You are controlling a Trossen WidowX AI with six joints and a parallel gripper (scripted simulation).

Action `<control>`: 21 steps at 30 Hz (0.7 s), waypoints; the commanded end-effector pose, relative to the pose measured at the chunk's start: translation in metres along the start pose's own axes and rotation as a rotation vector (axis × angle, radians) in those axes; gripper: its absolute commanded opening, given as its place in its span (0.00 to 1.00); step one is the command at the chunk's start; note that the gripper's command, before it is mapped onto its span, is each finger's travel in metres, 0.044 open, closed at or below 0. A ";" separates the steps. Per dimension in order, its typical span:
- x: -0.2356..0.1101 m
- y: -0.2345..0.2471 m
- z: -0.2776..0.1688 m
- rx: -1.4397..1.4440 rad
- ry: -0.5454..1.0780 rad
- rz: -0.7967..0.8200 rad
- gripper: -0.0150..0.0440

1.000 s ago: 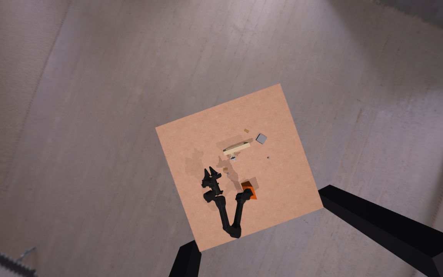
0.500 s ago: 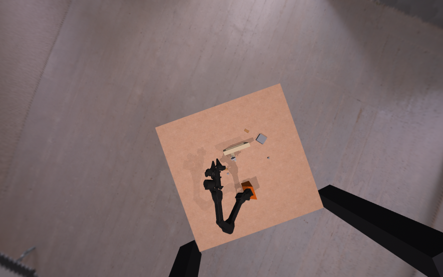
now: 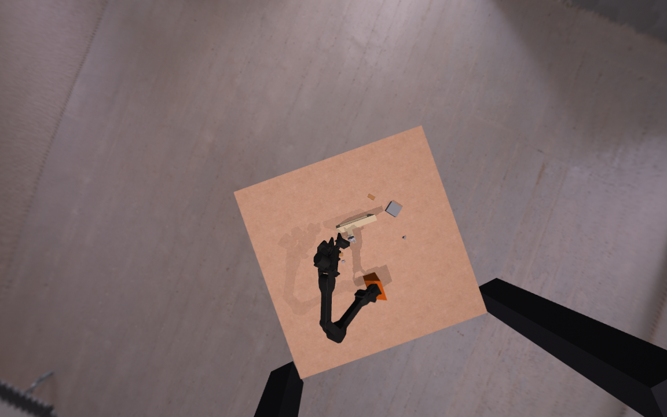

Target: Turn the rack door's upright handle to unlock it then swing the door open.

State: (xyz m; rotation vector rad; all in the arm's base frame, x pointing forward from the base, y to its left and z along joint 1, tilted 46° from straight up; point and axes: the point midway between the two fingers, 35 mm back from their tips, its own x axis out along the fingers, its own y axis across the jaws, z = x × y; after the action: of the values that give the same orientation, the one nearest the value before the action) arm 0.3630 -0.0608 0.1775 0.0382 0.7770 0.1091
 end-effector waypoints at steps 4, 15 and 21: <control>0.016 -0.013 -0.025 0.039 0.166 0.075 0.74; 0.024 -0.025 -0.056 0.155 0.377 0.232 0.74; 0.025 -0.030 -0.070 0.237 0.470 0.327 0.74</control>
State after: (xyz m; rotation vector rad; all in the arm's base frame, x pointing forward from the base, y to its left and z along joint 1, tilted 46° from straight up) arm 0.3382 -0.0859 0.1154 0.3104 1.1974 0.3056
